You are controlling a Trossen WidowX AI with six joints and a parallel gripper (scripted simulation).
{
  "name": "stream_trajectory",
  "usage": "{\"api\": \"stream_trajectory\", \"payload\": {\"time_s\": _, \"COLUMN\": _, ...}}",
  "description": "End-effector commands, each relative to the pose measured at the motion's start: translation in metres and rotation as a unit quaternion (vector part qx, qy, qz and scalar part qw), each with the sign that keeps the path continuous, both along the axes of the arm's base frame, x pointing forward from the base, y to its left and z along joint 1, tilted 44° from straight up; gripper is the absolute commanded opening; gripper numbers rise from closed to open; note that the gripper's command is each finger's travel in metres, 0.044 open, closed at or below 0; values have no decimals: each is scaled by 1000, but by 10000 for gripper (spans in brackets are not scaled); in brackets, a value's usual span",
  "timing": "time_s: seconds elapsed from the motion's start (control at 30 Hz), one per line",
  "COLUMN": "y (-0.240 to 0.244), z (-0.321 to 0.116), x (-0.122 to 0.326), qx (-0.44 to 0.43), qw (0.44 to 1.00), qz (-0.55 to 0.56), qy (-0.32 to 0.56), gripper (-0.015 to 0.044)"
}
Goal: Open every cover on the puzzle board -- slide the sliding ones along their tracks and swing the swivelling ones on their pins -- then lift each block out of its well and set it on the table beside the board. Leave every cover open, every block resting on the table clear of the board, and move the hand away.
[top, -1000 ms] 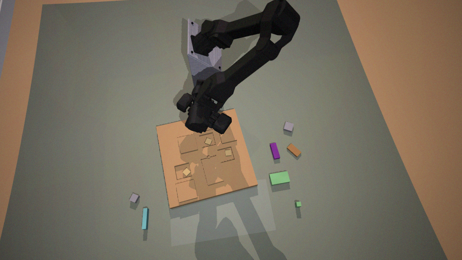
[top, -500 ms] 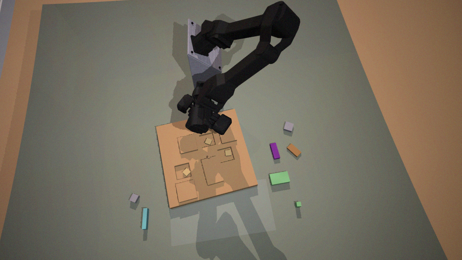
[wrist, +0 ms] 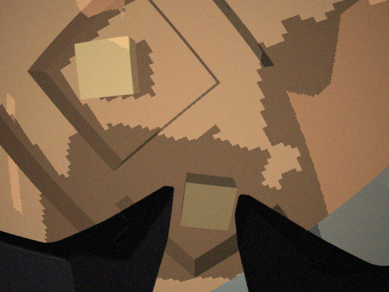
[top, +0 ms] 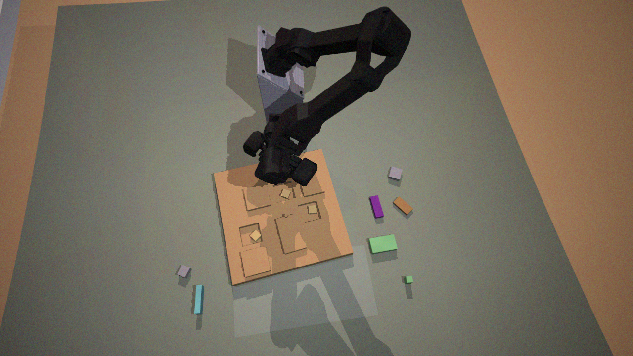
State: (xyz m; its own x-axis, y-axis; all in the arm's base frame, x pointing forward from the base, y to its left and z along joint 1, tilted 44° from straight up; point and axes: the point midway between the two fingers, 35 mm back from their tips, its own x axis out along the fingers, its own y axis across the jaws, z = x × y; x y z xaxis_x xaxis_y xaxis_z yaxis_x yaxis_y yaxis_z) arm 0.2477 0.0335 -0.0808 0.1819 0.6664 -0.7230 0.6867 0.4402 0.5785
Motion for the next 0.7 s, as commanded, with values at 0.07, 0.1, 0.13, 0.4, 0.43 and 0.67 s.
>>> {"api": "stream_trajectory", "payload": {"time_s": 0.07, "y": 0, "z": 0, "x": 0, "qx": 0, "qw": 1000, "qz": 0, "qy": 0, "gripper": 97}}
{"api": "stream_trajectory", "payload": {"time_s": 0.1, "y": 0, "z": 0, "x": 0, "qx": 0, "qw": 1000, "qz": 0, "qy": 0, "gripper": 90}}
{"api": "stream_trajectory", "payload": {"time_s": 0.13, "y": 0, "z": 0, "x": 0, "qx": 0, "qw": 1000, "qz": 0, "qy": 0, "gripper": 84}}
{"api": "stream_trajectory", "payload": {"time_s": 0.4, "y": -2, "z": 2, "x": 0, "qx": 0, "qw": 1000, "qz": 0, "qy": 0, "gripper": 80}}
{"api": "stream_trajectory", "payload": {"time_s": 0.43, "y": -3, "z": 3, "x": -1, "qx": 0, "qw": 1000, "qz": 0, "qy": 0, "gripper": 80}}
{"api": "stream_trajectory", "payload": {"time_s": 0.67, "y": -10, "z": 9, "x": -2, "qx": 0, "qw": 1000, "qz": 0, "qy": 0, "gripper": 80}}
